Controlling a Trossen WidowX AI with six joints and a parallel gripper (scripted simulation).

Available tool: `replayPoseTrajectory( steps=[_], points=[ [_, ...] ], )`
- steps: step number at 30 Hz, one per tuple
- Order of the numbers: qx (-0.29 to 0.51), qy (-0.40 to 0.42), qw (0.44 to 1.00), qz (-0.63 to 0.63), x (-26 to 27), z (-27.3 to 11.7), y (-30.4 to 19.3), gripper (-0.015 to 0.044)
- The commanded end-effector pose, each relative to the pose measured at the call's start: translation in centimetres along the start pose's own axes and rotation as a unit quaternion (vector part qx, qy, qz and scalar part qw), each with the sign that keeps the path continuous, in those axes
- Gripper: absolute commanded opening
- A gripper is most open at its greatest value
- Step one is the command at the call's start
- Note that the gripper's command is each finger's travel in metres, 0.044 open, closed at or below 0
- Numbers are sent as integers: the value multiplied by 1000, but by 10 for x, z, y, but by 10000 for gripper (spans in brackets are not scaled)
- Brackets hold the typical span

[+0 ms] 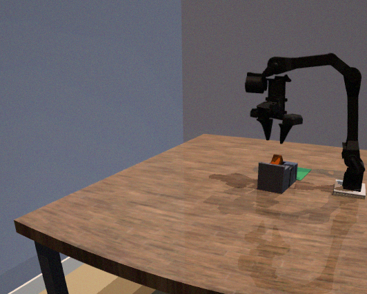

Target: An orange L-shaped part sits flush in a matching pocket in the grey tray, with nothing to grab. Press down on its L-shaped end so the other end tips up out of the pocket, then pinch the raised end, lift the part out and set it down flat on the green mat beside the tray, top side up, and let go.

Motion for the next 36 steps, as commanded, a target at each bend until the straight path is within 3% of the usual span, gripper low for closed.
replayPoseTrajectory(
  steps=[1, 36],
  points=[
    [7, 9, 988, -152, -1, 2, -16, 280],
    [7, 9, 988, -152, -1, 58, -17, 280]
  ],
)
Point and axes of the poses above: the point midway between the two fingers, 35 mm back from their tips, its own z axis out along the fingers, its own x axis across the jaws, y = z × x, the point moved 4 cm from there along -z, back along the fingers, and after that the axes turned 6 degrees about -z, right-handed, at the moved point
